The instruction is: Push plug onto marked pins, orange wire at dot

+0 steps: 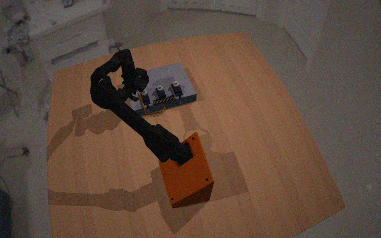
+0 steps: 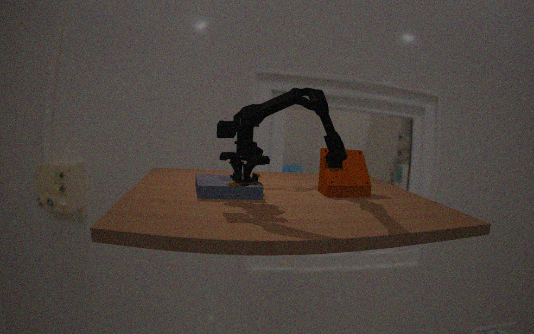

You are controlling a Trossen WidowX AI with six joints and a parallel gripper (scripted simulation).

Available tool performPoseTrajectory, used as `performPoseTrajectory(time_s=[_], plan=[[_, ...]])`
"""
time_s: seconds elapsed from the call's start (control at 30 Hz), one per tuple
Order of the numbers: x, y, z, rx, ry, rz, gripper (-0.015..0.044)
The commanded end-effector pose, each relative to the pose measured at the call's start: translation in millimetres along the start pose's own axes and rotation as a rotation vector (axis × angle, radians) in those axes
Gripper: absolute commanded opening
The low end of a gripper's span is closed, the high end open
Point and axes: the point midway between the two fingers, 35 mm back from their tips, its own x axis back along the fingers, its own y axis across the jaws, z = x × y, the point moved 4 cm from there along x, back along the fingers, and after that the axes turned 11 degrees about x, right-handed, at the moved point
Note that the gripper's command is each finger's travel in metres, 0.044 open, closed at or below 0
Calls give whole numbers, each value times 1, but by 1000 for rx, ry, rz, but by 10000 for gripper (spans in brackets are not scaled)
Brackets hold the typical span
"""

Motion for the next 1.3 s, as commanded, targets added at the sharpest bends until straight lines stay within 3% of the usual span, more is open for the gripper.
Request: performPoseTrajectory(time_s=[0.0,0.2,0.3,0.47,0.83,1.27], plan=[[-5,0,0,-5,3,2,115],[-12,0,0,-5,3,2,115],[-12,0,0,-5,3,2,36],[-12,0,0,-5,3,2,3],[45,0,0,-6,1,1,0],[48,4,-23,227,-7,-4,0]])
